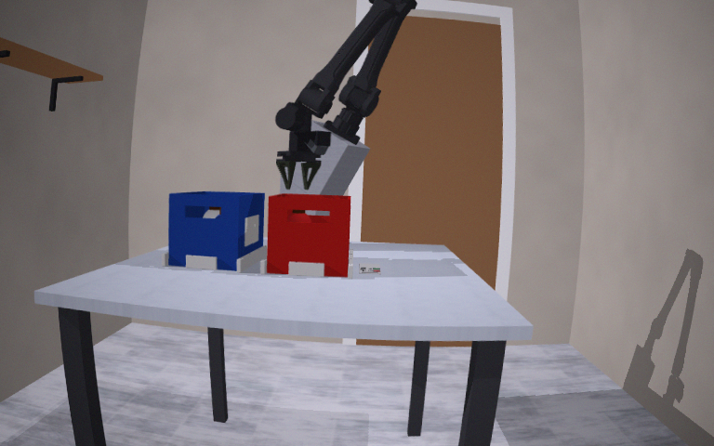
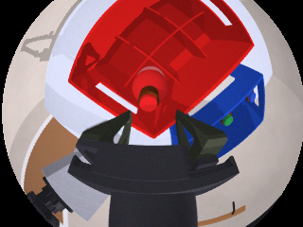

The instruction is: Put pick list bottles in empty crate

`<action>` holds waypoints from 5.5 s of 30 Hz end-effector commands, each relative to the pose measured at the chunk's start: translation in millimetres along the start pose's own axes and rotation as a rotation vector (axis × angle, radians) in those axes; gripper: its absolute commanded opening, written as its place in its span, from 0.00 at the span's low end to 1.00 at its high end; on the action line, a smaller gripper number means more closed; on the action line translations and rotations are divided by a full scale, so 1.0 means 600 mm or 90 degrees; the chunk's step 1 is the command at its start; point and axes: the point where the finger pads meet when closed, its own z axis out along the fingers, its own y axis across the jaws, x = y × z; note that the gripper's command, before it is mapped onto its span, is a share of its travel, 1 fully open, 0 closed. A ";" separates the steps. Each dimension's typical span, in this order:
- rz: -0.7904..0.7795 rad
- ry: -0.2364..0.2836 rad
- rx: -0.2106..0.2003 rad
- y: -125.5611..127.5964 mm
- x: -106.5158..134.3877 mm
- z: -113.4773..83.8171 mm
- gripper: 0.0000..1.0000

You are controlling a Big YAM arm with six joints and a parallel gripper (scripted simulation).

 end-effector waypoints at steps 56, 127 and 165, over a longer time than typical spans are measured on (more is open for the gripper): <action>-0.018 0.000 -0.002 0.009 -0.005 -0.059 0.61; -0.013 0.000 0.002 -0.291 0.054 -0.026 0.61; -0.015 -0.001 0.004 -0.294 0.052 0.050 0.61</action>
